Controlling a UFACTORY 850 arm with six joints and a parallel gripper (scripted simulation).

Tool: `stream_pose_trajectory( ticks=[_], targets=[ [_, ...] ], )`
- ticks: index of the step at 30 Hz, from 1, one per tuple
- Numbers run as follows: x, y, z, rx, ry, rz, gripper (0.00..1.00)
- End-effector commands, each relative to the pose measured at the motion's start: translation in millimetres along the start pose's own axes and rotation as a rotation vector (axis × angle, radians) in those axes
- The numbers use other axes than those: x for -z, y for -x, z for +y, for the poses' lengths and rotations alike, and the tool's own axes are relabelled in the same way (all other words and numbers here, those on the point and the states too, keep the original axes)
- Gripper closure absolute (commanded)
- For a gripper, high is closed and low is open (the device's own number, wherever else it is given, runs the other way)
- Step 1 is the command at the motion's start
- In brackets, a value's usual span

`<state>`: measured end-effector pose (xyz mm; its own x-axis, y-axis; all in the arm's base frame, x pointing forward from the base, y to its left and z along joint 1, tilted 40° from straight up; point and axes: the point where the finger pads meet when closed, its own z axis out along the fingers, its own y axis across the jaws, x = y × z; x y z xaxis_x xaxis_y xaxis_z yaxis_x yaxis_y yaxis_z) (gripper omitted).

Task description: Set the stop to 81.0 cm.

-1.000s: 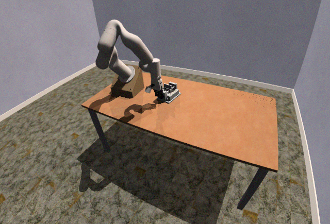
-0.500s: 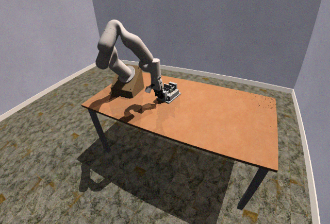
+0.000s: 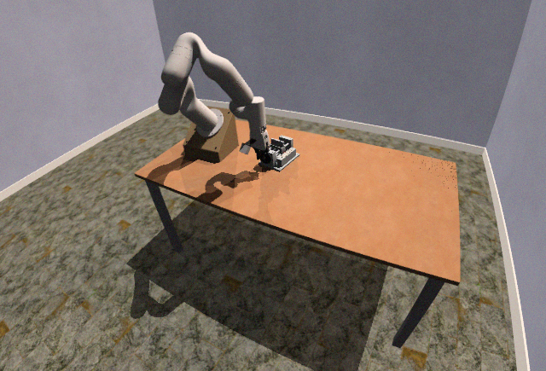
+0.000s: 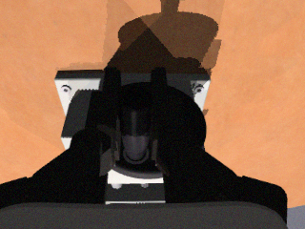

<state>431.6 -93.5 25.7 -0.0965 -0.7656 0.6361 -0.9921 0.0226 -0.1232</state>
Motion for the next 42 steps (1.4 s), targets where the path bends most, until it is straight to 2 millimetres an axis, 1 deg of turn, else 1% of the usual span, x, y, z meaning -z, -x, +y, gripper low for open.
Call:
stream_pose_trajectory(
  ticks=[1, 42],
  targets=[
    [0.4, 0.1, 0.3, 0.0, -0.001, 0.0, 0.94],
    [1.4, 0.1, 7.7, 0.0, -0.001, 0.0, 0.94]
  ],
)
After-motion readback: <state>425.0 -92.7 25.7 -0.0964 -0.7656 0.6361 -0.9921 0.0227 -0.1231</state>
